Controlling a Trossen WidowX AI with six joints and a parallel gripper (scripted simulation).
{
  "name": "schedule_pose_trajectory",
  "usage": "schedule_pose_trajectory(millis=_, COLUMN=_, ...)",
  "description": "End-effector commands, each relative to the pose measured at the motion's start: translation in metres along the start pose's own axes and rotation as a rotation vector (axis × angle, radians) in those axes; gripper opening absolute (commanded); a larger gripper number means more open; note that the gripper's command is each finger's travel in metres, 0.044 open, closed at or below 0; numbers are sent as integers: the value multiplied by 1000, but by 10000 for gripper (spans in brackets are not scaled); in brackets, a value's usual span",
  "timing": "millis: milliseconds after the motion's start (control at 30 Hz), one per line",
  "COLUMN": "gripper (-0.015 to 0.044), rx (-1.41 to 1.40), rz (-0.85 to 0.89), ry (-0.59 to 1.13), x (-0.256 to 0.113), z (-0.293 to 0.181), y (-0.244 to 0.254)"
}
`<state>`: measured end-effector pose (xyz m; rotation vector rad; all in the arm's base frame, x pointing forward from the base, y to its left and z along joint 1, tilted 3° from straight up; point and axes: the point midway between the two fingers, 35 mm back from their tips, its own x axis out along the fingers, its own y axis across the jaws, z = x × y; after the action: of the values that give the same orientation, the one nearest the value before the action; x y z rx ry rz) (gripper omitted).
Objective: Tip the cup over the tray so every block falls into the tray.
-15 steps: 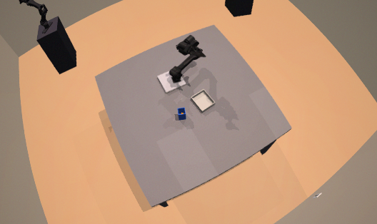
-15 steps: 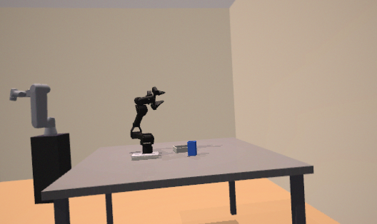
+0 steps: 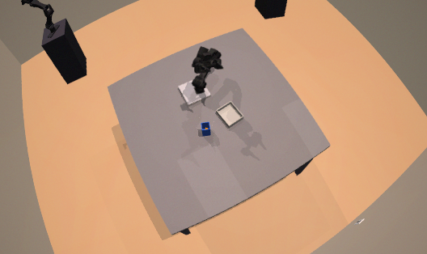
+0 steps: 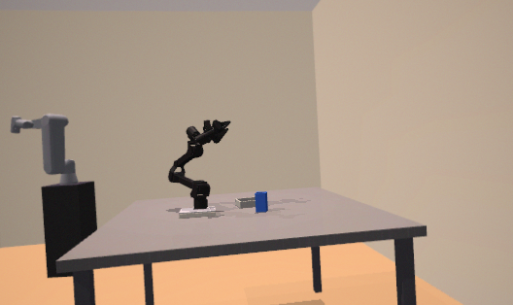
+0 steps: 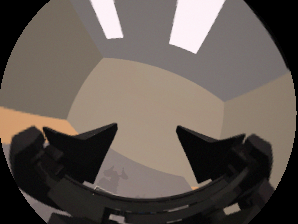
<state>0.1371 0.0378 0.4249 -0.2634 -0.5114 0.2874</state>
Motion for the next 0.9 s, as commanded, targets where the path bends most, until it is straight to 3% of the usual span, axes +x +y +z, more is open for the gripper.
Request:
schedule_pose_trajectory(millis=0, gripper=440, rx=148, rz=-116, ry=41, x=4, z=-41, y=-32)
schedule_pose_trajectory(millis=300, gripper=440, rx=375, rz=-334, ry=307, x=2, z=-158, y=-60)
schedule_pose_trajectory(millis=633, gripper=440, rx=394, rz=-443, ry=831, x=-42, z=-293, y=-24)
schedule_pose_trajectory(millis=700, gripper=440, rx=375, rz=-442, ry=910, x=-53, z=-308, y=-16)
schedule_pose_trajectory(millis=867, gripper=440, rx=372, rz=-442, ry=919, x=-54, z=-309, y=-15)
